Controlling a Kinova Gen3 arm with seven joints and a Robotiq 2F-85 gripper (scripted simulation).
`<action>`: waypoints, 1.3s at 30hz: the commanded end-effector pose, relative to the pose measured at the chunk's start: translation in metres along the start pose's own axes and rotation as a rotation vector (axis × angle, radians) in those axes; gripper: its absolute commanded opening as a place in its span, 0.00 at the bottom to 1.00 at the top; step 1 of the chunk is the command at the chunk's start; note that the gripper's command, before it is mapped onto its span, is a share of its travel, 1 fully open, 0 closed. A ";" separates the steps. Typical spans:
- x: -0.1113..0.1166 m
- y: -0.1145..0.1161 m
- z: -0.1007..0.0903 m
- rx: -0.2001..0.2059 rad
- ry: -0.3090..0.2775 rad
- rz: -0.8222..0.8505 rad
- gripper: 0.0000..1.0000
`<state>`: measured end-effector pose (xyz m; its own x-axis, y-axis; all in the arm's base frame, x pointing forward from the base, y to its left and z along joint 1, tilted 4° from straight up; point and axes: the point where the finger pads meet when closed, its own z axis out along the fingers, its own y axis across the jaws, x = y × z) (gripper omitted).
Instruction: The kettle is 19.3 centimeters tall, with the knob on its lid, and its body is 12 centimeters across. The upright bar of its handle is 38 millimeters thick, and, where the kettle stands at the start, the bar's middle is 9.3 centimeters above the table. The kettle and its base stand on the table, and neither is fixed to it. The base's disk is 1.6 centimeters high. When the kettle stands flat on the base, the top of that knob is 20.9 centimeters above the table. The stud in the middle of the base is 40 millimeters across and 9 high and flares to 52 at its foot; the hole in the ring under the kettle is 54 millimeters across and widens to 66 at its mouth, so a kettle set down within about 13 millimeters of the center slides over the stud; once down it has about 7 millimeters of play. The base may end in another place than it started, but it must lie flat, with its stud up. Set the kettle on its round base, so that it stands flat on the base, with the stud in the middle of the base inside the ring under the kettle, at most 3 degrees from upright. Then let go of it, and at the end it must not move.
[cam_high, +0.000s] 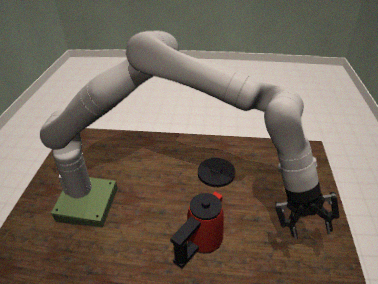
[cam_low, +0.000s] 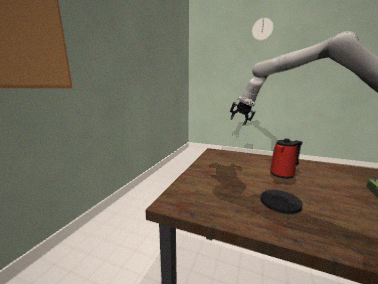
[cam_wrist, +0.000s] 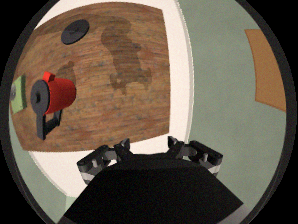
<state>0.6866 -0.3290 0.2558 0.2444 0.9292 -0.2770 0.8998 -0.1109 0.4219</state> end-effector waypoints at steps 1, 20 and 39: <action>0.010 0.004 -0.022 -0.017 0.010 0.004 0.80; 0.060 -0.047 -0.093 0.051 0.078 0.139 0.80; 0.107 -0.122 -0.163 0.141 0.140 0.265 0.80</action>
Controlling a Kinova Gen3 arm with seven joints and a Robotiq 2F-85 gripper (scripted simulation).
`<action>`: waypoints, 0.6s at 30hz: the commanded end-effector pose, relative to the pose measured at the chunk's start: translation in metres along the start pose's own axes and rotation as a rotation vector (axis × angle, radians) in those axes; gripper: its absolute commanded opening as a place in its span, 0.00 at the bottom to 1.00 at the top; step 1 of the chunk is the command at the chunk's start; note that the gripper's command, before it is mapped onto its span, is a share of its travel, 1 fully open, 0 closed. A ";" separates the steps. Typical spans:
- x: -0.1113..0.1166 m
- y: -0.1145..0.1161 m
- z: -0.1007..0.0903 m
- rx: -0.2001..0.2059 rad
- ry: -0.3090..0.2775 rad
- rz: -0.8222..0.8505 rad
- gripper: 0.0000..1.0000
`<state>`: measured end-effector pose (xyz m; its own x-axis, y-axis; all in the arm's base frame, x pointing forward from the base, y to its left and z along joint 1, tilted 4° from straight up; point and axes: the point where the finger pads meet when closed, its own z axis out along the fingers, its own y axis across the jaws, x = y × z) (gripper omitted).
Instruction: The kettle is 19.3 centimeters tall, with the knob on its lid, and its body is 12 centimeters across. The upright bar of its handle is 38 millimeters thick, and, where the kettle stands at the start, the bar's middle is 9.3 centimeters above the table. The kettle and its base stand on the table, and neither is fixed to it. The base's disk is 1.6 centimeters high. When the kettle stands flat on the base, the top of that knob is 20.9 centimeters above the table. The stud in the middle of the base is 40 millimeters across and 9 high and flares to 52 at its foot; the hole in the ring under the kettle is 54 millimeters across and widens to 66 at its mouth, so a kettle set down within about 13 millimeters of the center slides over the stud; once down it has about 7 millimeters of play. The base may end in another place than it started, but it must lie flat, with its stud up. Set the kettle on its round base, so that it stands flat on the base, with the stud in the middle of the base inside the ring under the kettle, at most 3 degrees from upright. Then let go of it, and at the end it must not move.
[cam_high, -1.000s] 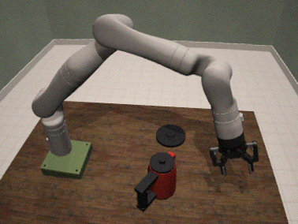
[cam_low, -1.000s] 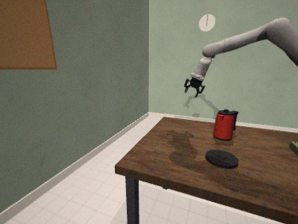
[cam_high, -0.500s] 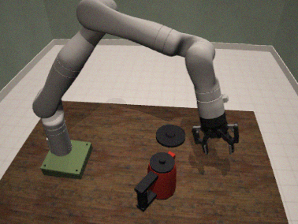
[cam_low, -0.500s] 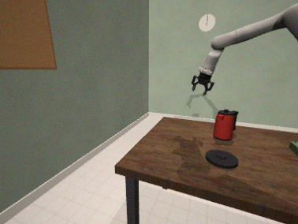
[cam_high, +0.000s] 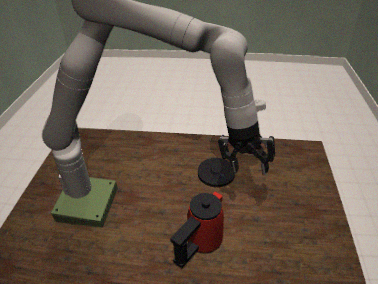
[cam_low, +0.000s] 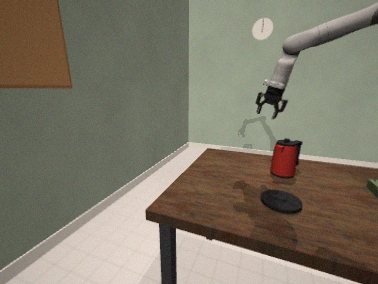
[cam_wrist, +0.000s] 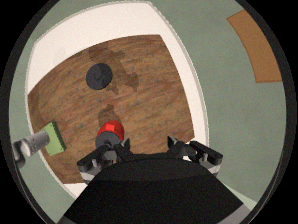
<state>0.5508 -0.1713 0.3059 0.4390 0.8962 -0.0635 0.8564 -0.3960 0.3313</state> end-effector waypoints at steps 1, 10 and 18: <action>0.009 -0.014 -0.017 -0.001 0.019 0.006 0.80; 0.019 -0.067 -0.039 0.050 0.039 0.061 0.80; 0.022 -0.102 -0.051 0.082 0.048 0.094 0.80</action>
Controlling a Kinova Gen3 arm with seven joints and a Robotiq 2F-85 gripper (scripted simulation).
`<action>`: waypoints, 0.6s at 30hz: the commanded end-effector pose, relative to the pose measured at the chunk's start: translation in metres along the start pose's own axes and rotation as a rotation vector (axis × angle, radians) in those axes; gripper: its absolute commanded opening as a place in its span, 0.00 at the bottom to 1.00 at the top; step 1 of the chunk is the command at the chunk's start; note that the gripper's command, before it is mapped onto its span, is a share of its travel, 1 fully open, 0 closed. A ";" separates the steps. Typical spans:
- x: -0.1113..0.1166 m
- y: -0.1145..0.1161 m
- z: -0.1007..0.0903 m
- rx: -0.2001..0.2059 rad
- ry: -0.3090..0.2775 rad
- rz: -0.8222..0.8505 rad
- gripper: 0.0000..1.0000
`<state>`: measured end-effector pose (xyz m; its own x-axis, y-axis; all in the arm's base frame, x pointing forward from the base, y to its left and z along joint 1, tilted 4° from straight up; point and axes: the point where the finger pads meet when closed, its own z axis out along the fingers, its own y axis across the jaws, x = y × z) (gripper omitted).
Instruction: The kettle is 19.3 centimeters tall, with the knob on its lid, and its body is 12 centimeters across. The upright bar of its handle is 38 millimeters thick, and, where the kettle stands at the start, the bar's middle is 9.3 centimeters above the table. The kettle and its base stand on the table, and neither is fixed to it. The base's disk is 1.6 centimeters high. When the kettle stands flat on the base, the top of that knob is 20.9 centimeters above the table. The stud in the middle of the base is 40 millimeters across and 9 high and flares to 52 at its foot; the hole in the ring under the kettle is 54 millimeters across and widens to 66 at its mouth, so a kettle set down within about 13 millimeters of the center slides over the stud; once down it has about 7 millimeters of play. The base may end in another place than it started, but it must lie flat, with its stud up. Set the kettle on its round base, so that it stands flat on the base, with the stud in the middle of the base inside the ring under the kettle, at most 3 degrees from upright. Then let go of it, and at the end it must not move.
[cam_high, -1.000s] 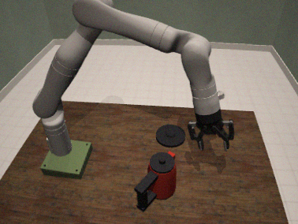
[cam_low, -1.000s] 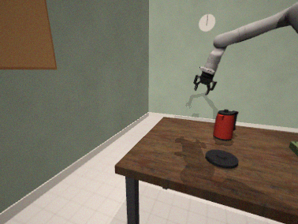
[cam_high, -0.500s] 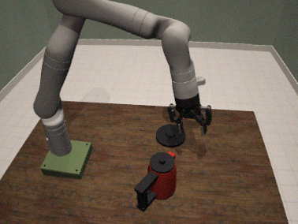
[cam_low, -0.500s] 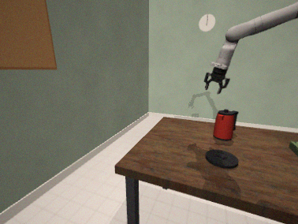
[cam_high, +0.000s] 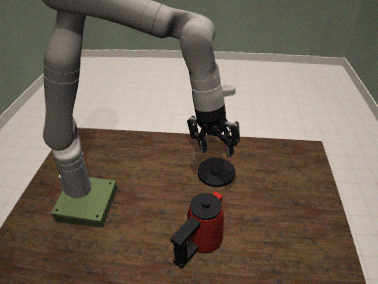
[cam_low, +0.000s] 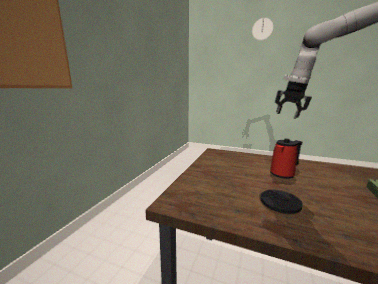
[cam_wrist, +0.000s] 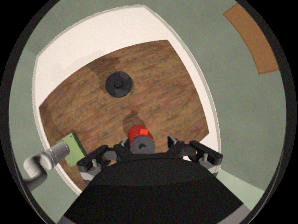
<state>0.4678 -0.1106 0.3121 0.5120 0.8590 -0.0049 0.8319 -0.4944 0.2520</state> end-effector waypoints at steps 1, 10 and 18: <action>0.004 -0.016 -0.011 0.002 0.017 0.002 0.80; 0.000 -0.066 -0.022 0.048 0.024 0.043 0.80; -0.004 -0.097 -0.027 0.075 0.024 0.065 0.80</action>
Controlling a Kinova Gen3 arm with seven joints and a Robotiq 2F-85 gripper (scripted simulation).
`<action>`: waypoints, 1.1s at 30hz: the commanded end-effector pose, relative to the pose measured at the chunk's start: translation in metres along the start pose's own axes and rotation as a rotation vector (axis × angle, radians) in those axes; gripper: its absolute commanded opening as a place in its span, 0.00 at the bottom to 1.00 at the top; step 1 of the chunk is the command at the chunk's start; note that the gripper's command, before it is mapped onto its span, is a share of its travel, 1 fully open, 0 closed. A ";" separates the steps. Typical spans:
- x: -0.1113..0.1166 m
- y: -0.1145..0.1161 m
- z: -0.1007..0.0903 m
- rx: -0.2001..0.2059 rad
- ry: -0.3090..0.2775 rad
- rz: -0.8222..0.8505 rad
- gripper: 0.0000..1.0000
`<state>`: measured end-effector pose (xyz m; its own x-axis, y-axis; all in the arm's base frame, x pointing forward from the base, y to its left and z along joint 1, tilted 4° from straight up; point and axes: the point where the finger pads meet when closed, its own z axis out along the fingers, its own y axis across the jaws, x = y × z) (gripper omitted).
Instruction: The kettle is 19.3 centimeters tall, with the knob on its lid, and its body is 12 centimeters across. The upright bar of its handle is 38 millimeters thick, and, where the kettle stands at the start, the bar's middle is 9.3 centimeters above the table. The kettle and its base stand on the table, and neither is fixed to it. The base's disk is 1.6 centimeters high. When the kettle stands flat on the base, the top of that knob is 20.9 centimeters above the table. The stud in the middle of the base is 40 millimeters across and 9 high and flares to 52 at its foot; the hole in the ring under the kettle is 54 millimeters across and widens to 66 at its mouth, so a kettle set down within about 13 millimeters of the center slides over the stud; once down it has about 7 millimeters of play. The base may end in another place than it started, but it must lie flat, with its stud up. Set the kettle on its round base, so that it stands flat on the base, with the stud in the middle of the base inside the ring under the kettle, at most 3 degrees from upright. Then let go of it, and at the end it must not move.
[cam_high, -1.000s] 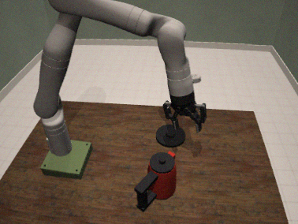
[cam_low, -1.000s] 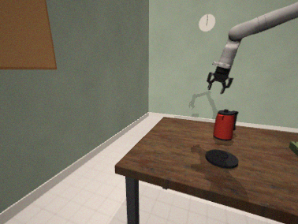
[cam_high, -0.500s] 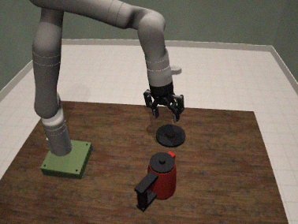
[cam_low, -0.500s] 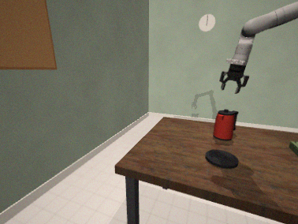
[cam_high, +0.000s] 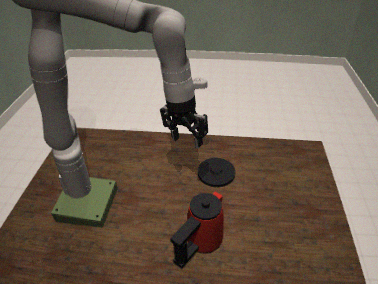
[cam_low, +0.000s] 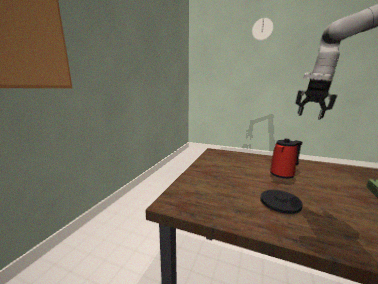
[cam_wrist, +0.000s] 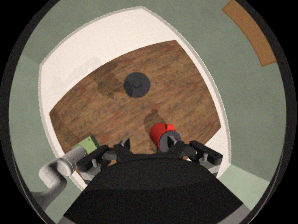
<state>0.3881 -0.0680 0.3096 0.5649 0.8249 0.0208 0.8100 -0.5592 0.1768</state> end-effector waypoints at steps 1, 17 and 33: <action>-0.001 -0.014 -0.006 0.003 0.013 0.001 0.80; -0.018 -0.070 -0.008 0.053 0.006 0.041 0.80; -0.032 -0.108 -0.008 0.085 -0.003 0.065 0.80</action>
<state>0.2848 -0.0342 0.2964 0.6175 0.7862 0.0217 0.7820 -0.6167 0.0903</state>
